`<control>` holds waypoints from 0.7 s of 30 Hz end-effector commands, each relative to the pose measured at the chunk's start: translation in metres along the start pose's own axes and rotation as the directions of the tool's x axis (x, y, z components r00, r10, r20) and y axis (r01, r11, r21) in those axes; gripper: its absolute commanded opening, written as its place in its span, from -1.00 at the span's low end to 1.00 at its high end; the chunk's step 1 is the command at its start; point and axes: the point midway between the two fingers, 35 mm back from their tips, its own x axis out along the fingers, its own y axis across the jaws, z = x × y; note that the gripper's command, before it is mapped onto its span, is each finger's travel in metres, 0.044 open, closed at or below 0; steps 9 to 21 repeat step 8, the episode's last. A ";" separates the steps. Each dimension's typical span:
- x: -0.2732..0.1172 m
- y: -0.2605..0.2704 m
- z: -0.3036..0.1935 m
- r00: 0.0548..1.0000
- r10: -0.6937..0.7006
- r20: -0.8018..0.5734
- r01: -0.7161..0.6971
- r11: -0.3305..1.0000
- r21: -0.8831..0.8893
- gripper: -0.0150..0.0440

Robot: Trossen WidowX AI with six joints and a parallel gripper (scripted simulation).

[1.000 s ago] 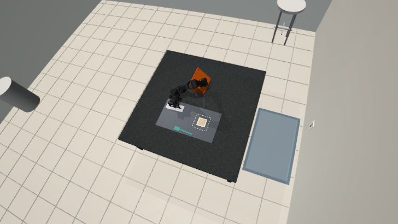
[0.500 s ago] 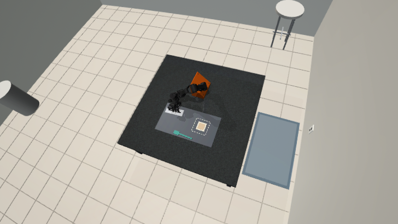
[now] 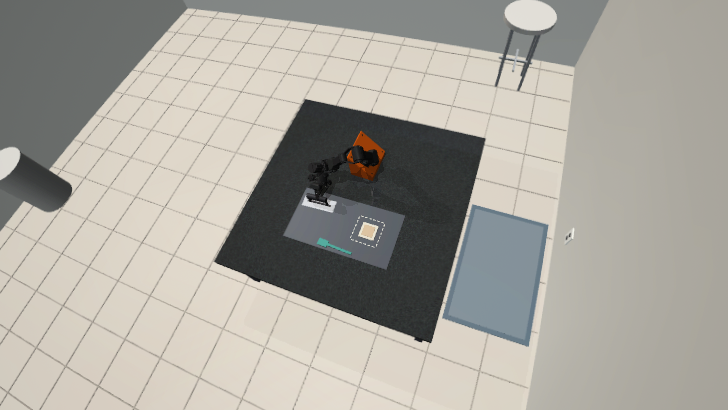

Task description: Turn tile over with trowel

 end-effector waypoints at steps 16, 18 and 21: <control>-0.035 0.006 -0.004 1.000 0.007 -0.003 -0.007 1.000 -0.004 0.53; -0.035 0.006 -0.004 1.000 0.007 -0.003 -0.007 1.000 -0.004 0.53; -0.035 0.006 -0.004 1.000 0.007 -0.003 -0.007 1.000 -0.004 0.53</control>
